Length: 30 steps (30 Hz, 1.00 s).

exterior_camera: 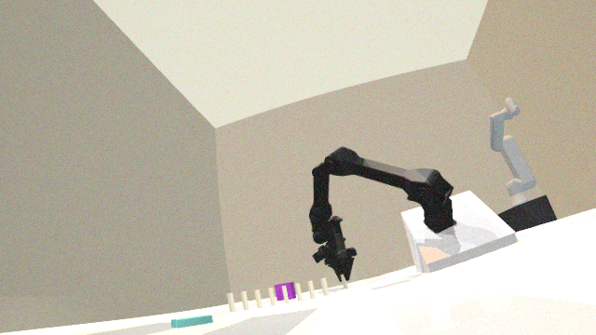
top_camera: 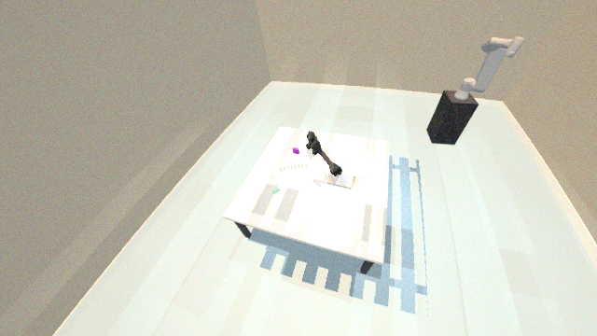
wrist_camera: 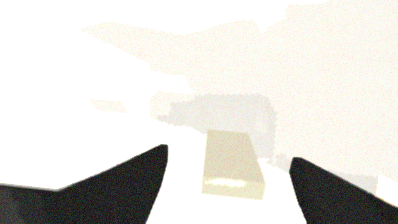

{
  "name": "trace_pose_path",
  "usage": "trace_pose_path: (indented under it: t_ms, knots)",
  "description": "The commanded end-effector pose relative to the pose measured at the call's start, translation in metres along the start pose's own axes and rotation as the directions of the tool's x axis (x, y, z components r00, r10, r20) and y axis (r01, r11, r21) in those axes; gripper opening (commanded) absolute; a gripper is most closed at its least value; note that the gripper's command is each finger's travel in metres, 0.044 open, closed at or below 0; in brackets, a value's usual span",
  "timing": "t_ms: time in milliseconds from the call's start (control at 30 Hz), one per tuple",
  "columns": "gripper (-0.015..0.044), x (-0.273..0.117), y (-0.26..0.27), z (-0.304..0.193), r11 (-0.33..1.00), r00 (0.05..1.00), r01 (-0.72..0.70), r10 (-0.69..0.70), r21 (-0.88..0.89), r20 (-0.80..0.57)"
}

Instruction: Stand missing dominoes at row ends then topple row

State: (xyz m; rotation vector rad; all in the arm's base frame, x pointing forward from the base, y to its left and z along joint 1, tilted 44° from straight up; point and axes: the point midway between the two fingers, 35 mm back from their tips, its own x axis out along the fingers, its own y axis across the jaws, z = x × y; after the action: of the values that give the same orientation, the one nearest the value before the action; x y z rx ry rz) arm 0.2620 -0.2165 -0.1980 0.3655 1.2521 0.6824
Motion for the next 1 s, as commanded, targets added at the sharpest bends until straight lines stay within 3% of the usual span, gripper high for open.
trace_pose_path:
  t_ms: [0,133,467,767,967]
  knots:
    - [0.0204,0.001,0.0,0.0,1.0,1.0,-0.001,0.001,0.003,0.002]
    - [0.0107,0.001,0.0,0.0,1.0,1.0,-0.001,0.001,0.003,0.002]
    - [0.0107,-0.002,0.0,0.001,1.0,1.0,-0.001,0.001,0.003,0.002]
    - [0.0107,-0.13,-0.002,-0.001,1.0,1.0,0.004,-0.004,0.002,-0.004]
    - [0.0107,-0.137,-0.001,-0.001,1.0,1.0,0.004,-0.004,0.002,-0.004]
